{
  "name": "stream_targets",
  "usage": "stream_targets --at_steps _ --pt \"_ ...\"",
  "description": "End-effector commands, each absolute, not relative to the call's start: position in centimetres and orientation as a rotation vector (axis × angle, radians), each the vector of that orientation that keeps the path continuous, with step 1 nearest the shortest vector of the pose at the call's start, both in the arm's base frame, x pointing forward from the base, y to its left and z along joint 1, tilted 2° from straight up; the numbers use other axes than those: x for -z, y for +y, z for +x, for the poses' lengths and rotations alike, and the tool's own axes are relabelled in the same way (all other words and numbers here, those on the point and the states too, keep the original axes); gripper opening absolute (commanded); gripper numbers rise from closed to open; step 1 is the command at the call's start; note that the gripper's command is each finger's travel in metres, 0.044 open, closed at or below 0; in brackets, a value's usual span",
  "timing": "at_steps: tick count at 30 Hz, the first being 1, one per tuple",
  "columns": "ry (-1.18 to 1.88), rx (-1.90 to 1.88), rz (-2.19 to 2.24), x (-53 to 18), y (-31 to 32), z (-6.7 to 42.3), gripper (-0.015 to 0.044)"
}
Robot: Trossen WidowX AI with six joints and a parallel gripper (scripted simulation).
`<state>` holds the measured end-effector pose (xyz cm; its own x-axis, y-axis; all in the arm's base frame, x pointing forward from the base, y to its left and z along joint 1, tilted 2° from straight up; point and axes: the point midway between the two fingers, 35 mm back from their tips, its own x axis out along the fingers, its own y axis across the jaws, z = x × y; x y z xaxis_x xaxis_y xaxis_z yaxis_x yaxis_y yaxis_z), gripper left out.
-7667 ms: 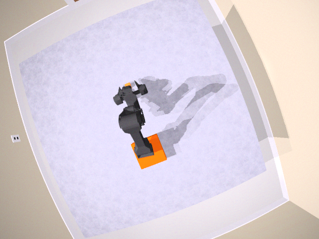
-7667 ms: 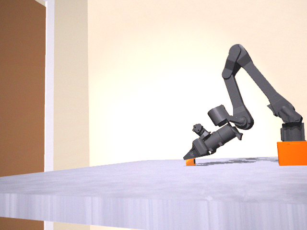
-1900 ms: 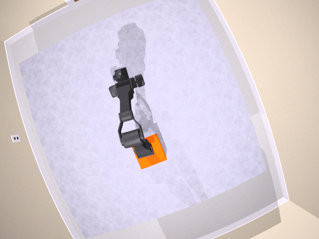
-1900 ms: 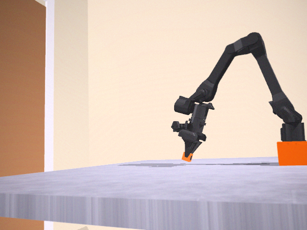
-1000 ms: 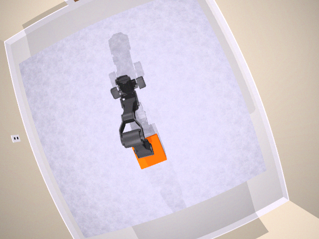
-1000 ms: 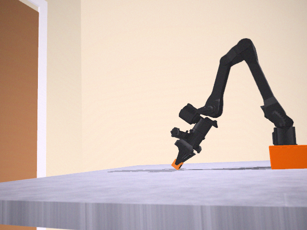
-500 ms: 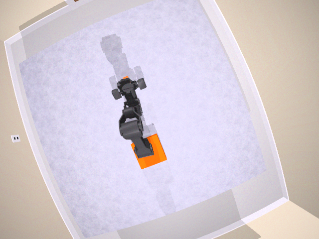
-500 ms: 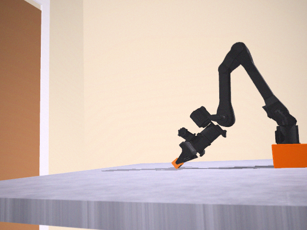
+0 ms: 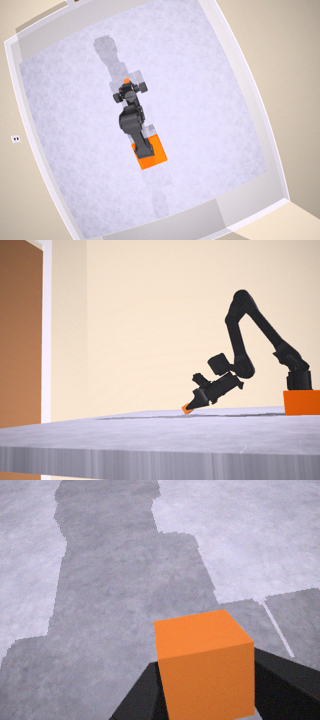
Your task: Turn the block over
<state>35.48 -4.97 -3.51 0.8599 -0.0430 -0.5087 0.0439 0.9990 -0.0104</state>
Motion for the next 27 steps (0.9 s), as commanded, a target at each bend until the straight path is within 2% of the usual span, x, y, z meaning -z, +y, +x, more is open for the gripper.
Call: stream_targets --at_steps 1,13,27 --pt "0.517 0.043 0.006 3.42 -4.89 35.29 0.0" --pt "0.517 0.043 0.006 3.42 -4.89 35.29 0.0" --pt "0.517 0.043 0.006 3.42 -4.89 35.29 0.0368"
